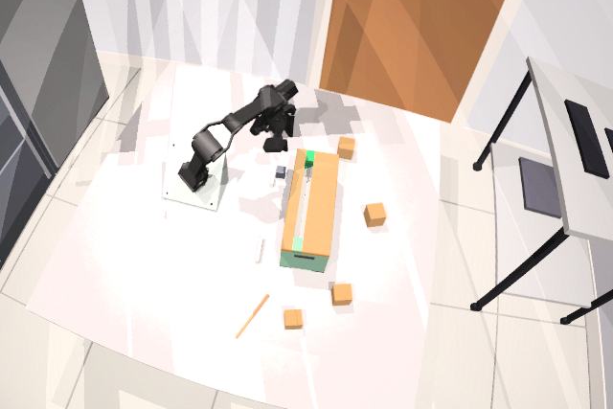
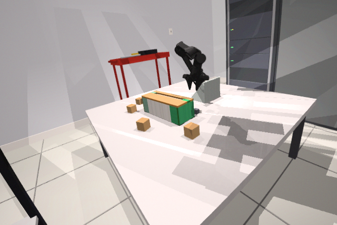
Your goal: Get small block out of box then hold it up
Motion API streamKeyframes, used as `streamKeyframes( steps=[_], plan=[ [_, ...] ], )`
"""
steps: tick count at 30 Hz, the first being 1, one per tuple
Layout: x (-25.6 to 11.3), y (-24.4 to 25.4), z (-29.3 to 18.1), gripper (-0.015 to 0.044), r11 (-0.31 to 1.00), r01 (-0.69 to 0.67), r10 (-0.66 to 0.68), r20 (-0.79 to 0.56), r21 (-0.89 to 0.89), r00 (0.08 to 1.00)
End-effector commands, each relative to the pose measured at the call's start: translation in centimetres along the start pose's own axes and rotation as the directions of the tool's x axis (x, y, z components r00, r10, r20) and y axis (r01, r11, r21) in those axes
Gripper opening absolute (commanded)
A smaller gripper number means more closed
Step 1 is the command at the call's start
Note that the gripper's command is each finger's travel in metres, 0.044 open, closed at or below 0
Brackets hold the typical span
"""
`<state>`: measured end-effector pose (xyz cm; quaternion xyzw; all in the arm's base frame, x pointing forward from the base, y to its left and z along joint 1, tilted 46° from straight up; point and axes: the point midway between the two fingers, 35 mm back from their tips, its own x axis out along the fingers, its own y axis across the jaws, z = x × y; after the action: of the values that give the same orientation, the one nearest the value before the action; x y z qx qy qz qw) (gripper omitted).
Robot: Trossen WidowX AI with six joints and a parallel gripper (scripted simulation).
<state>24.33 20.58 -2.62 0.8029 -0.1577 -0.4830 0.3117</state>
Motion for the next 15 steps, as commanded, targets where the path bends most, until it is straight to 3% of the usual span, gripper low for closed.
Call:
streamKeyframes(
  steps=[1,8,15],
  plan=[
    [0.6,0.0,0.7,0.0285,0.992,-0.025,0.025,-0.001,-0.126,1.000],
    [0.9,0.0,0.7,0.0285,0.992,-0.025,0.025,-0.001,-0.126,1.000],
    [9.1,1.2,4.0,0.0285,0.992,-0.029,0.029,-0.003,-0.126,1.000]
  ],
)
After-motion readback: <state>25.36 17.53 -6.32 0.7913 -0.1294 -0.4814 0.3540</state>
